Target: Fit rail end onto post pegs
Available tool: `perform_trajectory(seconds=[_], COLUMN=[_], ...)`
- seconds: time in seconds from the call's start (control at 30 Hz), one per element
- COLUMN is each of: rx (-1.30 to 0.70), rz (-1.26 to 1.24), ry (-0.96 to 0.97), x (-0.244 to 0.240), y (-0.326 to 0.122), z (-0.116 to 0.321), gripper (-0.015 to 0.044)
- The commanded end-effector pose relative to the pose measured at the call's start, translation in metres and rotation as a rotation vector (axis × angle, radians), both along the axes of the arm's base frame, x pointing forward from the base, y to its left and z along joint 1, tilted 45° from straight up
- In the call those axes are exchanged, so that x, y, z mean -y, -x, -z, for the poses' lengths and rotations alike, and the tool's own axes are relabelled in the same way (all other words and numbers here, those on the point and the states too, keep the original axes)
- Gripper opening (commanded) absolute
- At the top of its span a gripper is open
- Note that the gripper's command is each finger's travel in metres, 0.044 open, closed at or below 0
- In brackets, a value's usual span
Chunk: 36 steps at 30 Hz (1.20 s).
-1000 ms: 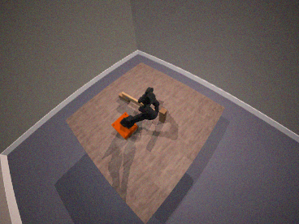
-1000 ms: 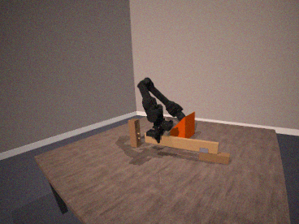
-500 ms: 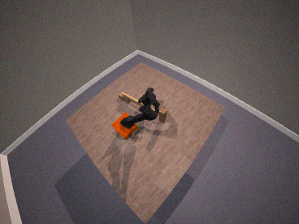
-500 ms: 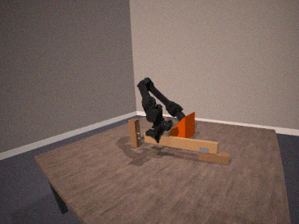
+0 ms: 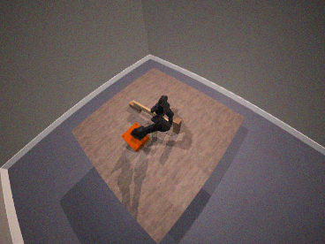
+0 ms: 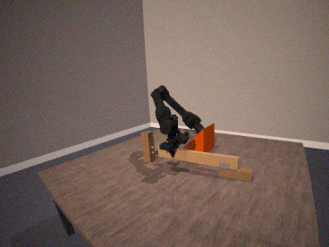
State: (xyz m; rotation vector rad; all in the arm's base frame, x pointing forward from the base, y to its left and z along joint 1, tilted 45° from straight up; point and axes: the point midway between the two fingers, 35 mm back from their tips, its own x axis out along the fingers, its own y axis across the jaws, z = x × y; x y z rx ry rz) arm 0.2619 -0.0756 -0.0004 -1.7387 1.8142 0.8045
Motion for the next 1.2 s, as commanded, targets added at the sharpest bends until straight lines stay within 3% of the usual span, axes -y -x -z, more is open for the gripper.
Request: perform_trajectory(seconds=[0.0, 1.17], rx=[0.004, 0.004], rz=[-0.008, -0.008], ry=[-0.005, -0.004], x=[-0.0007, 0.0077], y=[-0.0019, -0.0035], z=[-0.003, -0.01], gripper=[0.0, 0.0])
